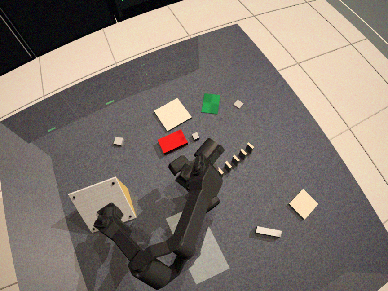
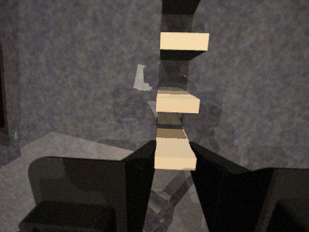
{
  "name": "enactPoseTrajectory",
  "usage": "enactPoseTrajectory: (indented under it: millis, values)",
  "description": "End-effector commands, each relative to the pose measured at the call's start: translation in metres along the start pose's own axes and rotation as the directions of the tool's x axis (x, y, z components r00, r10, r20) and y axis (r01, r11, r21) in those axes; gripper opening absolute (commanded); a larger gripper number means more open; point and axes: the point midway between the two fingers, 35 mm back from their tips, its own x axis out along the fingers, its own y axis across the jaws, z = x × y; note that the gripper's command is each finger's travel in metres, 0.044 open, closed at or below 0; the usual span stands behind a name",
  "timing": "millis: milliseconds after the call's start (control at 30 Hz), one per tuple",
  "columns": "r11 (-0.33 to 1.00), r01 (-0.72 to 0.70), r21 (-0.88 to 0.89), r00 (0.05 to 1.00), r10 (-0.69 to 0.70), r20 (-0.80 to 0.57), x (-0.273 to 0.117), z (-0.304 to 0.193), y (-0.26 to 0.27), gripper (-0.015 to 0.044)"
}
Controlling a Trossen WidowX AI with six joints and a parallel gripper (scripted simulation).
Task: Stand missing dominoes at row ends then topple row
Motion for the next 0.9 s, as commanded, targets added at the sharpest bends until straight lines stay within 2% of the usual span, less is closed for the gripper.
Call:
enactPoseTrajectory:
  millis: [0,200,633,767,867]
  values:
    - [1.0,0.005,-0.003,1.0,-0.005,0.005,0.002,0.0,-0.001,0.0107]
    - [1.0,0.005,-0.003,1.0,-0.005,0.005,0.002,0.0,-0.001,0.0107]
    - [1.0,0.005,-0.003,1.0,-0.005,0.005,0.002,0.0,-0.001,0.044]
    - [1.0,0.003,-0.012,1.0,-0.003,0.015,-0.009,0.002,0.0,0.044]
    - [0.999,-0.002,-0.048,0.999,0.004,0.052,-0.058,0.007,0.002,0.044]
